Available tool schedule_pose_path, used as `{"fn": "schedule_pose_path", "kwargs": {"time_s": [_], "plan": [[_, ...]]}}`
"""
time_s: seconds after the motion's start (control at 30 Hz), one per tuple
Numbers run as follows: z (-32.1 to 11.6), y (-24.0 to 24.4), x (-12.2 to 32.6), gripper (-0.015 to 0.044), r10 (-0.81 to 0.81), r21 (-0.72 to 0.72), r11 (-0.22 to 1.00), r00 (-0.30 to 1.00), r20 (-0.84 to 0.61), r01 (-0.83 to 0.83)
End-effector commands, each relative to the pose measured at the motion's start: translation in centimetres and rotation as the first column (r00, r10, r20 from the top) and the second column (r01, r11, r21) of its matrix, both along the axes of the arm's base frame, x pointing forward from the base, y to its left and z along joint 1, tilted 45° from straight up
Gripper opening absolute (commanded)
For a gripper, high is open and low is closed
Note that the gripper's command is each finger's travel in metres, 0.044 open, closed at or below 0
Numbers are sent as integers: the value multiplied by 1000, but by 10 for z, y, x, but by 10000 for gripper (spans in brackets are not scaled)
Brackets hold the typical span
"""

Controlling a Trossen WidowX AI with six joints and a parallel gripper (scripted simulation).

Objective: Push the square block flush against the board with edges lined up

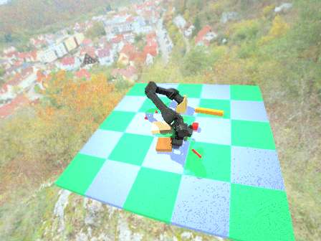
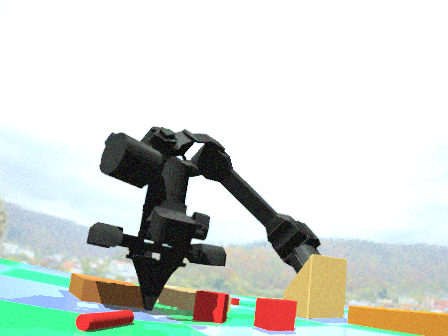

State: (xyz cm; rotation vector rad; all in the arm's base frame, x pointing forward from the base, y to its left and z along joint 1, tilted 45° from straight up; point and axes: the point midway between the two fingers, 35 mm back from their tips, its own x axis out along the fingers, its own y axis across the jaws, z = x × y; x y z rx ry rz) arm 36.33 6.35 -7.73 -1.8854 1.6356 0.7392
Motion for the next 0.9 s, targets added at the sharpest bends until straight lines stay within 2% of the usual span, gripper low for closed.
{"fn": "schedule_pose_path", "kwargs": {"time_s": [0.0, 0.07, 0.2, 0.43, 0.87], "plan": [[-5, 6, 0, 0, -1, 3, 1000, 1000, 0, 1], [0, 4, -1, 0, 0, 0, 1000, 1000, 0, 0], [34, 39, -6, 0, -1, 4, 1000, 1000, 0, 1], [37, 41, -7, 0, -5, 5, 1000, 1000, 3, 5], [73, 8, -5, 0, -308, 112, 951, 914, 266, 288]]}}
